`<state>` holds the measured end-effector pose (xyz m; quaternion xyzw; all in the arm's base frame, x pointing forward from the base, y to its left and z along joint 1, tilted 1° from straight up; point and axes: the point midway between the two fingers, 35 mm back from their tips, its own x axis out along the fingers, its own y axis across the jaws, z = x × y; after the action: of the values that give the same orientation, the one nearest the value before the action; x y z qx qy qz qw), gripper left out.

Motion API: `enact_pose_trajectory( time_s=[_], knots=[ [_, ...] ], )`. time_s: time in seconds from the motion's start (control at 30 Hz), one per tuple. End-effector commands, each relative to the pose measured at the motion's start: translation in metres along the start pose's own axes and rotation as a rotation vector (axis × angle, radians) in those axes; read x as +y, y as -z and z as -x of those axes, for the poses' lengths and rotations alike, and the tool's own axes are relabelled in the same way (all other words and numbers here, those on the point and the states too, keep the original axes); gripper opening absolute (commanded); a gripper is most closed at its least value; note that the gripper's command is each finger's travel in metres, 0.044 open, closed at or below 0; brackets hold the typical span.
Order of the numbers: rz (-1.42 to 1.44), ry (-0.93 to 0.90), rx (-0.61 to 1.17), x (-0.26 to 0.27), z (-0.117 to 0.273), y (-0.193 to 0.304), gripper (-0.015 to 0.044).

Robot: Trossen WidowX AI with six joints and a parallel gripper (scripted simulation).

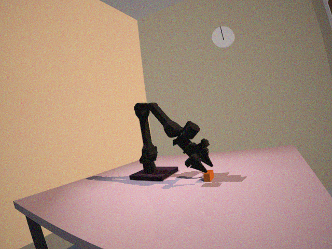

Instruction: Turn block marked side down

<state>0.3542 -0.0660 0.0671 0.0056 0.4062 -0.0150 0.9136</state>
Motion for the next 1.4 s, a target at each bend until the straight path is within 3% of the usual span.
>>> enact_pose_trajectory(
  time_s=[0.0,0.3,0.87,1.37],
  knots=[
    [0.013,0.017,0.138,0.001,0.044,-0.006,0.044],
    [0.012,0.016,0.158,0.001,0.043,-0.008,0.044],
    [0.007,0.019,0.683,0.001,0.04,-0.051,0.044],
    [0.007,0.019,0.688,0.0,0.009,-0.026,0.044]
  ],
)
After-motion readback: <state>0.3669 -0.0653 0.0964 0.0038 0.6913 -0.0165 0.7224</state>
